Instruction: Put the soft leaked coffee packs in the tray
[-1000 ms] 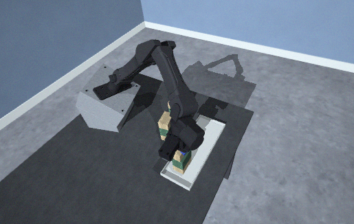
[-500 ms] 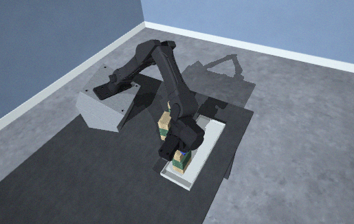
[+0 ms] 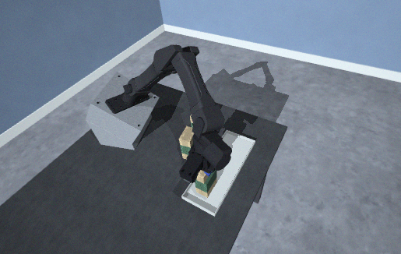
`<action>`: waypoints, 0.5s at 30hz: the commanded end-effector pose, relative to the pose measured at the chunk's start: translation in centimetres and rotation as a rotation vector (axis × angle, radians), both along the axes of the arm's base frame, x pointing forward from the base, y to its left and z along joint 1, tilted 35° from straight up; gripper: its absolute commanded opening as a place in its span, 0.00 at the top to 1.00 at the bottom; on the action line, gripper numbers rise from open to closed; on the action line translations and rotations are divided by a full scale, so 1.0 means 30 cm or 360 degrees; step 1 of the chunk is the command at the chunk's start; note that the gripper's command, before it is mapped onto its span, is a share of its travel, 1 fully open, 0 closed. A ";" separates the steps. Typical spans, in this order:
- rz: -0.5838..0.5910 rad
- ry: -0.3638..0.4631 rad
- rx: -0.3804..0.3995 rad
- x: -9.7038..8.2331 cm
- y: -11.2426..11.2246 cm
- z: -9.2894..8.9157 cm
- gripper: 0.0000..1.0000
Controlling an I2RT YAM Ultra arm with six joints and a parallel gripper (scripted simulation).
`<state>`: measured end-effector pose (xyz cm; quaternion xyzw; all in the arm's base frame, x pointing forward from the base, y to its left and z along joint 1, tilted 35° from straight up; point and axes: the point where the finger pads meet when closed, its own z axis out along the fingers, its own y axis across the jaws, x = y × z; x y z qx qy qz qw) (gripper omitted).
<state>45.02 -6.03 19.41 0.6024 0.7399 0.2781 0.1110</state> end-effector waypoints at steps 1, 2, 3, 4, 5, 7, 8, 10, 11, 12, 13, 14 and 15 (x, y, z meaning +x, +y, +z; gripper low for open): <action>-0.0047 -0.0050 -0.0025 0.000 -0.035 0.067 0.74; -0.0048 -0.0048 -0.0024 0.000 -0.035 0.065 0.74; -0.0048 -0.0045 -0.0023 0.001 -0.035 0.061 0.74; -0.0048 -0.0040 -0.0021 0.003 -0.035 0.055 0.74; -0.0048 -0.0033 -0.0019 0.006 -0.035 0.046 0.74; -0.0039 -0.0050 -0.0024 0.026 -0.029 0.036 0.74; -0.0032 -0.0060 -0.0027 0.034 -0.022 0.034 0.74; -0.0023 -0.0075 -0.0031 0.038 -0.010 0.039 0.74; -0.0025 -0.0059 -0.0026 0.033 -0.007 0.022 0.74; -0.0025 -0.0059 -0.0026 0.033 -0.007 0.022 0.74; -0.0025 -0.0059 -0.0026 0.033 -0.007 0.022 0.74; -0.0048 -0.0042 -0.0021 0.015 -0.022 0.007 0.74; -0.0048 -0.0014 -0.0013 0.021 -0.021 -0.025 0.74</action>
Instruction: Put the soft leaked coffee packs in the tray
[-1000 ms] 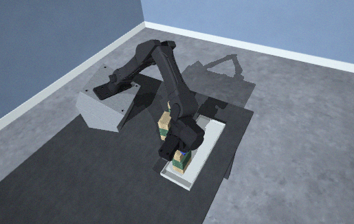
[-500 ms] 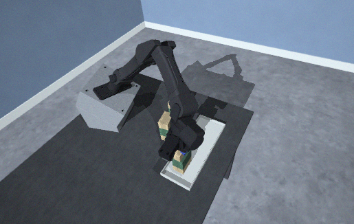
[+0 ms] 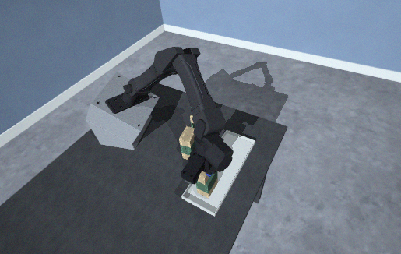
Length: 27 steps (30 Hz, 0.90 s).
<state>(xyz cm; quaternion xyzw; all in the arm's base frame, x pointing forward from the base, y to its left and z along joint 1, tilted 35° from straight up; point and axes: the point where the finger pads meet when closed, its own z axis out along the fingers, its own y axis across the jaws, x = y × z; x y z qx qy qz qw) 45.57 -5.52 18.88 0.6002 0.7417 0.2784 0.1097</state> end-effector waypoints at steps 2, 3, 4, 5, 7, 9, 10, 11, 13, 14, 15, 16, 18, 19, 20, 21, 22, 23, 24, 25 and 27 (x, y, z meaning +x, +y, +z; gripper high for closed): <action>-0.0044 0.0010 -0.0006 0.016 -0.022 -0.045 0.74; -0.0031 0.0010 -0.0006 0.021 -0.007 -0.051 0.74; -0.0027 0.0010 -0.0007 0.026 0.000 -0.058 0.74; -0.0030 0.0010 -0.0007 0.029 -0.001 -0.064 0.74; -0.0049 -0.0023 -0.0016 0.031 -0.014 -0.045 0.74; -0.0056 -0.0081 -0.0031 0.051 -0.022 -0.006 0.74; -0.0051 -0.0062 -0.0026 0.050 -0.014 -0.028 0.74; -0.0043 -0.0026 -0.0016 0.047 -0.003 -0.063 0.74; -0.0036 0.0010 -0.0007 0.051 0.006 -0.102 0.74; -0.0036 0.0010 -0.0007 0.051 0.006 -0.102 0.74; -0.0036 0.0010 -0.0007 0.051 0.006 -0.102 0.74; -0.0058 -0.0046 -0.0022 0.045 -0.014 -0.050 0.74; -0.0059 -0.0092 -0.0034 0.065 -0.019 -0.016 0.74; -0.0059 -0.0097 -0.0035 0.067 -0.019 -0.013 0.74; -0.0059 -0.0095 -0.0034 0.067 -0.019 -0.015 0.74; -0.0059 -0.0095 -0.0034 0.067 -0.019 -0.015 0.74; -0.0059 -0.0095 -0.0034 0.067 -0.019 -0.015 0.74; -0.0059 -0.0094 -0.0034 0.066 -0.019 -0.015 0.74; -0.0059 -0.0088 -0.0032 0.064 -0.018 -0.017 0.74; -0.0059 -0.0088 -0.0032 0.064 -0.018 -0.017 0.74; -0.0059 -0.0084 -0.0031 0.062 -0.017 -0.018 0.74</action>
